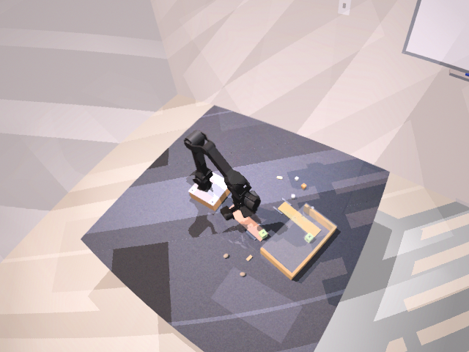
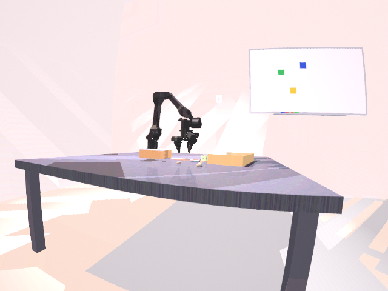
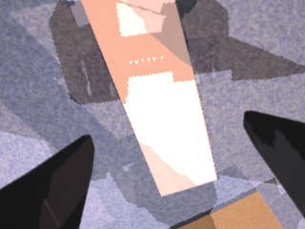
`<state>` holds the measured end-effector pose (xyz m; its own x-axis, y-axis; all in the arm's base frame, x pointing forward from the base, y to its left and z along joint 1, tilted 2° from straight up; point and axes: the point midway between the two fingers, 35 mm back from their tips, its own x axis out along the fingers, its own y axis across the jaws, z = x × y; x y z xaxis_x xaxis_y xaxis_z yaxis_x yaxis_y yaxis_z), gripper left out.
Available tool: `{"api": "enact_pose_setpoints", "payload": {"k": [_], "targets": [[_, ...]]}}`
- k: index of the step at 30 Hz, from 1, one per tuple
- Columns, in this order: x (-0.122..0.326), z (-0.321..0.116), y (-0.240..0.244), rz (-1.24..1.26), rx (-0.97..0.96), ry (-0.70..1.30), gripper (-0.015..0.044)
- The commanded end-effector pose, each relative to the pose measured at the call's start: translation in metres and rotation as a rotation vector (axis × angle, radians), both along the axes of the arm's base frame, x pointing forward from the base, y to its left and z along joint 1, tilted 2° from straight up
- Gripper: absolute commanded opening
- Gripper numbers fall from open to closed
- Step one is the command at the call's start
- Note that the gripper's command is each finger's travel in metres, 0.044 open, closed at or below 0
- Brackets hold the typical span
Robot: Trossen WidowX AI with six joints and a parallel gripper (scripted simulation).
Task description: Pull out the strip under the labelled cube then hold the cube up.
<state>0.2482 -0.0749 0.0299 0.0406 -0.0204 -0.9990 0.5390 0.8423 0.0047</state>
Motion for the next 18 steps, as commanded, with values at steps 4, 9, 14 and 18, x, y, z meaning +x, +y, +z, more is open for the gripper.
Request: {"api": "enact_pose_setpoints", "payload": {"k": [4, 9, 14, 18], "targets": [[0.023, 0.005, -0.01, 0.004, -0.001, -0.009, 0.044], [0.037, 0.007, -0.016, 0.004, -0.002, -0.01, 0.044], [0.052, 0.01, -0.022, 0.004, -0.002, -0.011, 0.044], [0.064, 0.012, -0.027, 0.004, -0.003, -0.012, 0.044]]}}
